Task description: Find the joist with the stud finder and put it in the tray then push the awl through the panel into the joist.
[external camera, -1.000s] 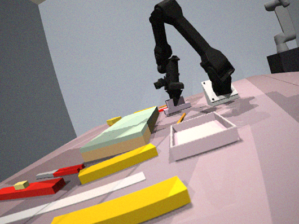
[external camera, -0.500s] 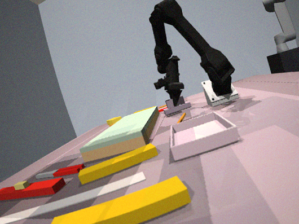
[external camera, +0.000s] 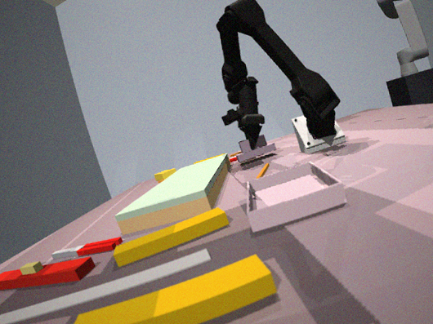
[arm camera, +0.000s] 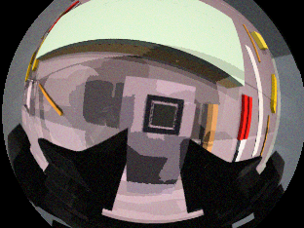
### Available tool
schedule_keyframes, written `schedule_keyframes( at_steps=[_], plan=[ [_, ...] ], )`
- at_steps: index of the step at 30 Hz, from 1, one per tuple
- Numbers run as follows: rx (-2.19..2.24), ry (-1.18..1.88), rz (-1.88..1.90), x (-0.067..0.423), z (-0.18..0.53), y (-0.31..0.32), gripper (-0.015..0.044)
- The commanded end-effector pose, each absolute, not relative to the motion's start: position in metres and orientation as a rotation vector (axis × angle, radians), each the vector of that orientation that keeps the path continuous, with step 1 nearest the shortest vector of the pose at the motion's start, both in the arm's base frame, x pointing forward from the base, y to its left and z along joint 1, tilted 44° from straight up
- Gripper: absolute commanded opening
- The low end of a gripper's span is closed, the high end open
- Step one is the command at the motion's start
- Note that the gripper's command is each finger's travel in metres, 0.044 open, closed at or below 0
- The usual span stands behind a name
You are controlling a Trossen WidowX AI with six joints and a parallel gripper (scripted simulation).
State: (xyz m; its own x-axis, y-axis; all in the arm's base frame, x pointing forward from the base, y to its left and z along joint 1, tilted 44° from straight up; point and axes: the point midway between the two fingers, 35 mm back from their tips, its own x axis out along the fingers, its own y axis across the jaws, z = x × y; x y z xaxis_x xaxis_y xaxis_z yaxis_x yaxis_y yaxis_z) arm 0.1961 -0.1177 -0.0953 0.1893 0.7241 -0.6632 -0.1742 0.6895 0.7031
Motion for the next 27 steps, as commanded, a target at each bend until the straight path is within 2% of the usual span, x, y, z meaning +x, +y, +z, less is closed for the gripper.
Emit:
schedule_keyframes(
  at_steps=[1, 11, 17, 27],
  plan=[
    [0.51, 1.214, 0.658, 0.203, -0.08, -0.14, 0.0],
    [0.511, 1.214, 0.658, 0.203, -0.036, -0.177, 0.0],
    [0.512, 1.215, 0.657, 0.205, -0.032, -0.181, 0.0],
    [0.526, 1.233, 0.626, 0.24, -0.036, -0.196, 0.0]
  ],
)
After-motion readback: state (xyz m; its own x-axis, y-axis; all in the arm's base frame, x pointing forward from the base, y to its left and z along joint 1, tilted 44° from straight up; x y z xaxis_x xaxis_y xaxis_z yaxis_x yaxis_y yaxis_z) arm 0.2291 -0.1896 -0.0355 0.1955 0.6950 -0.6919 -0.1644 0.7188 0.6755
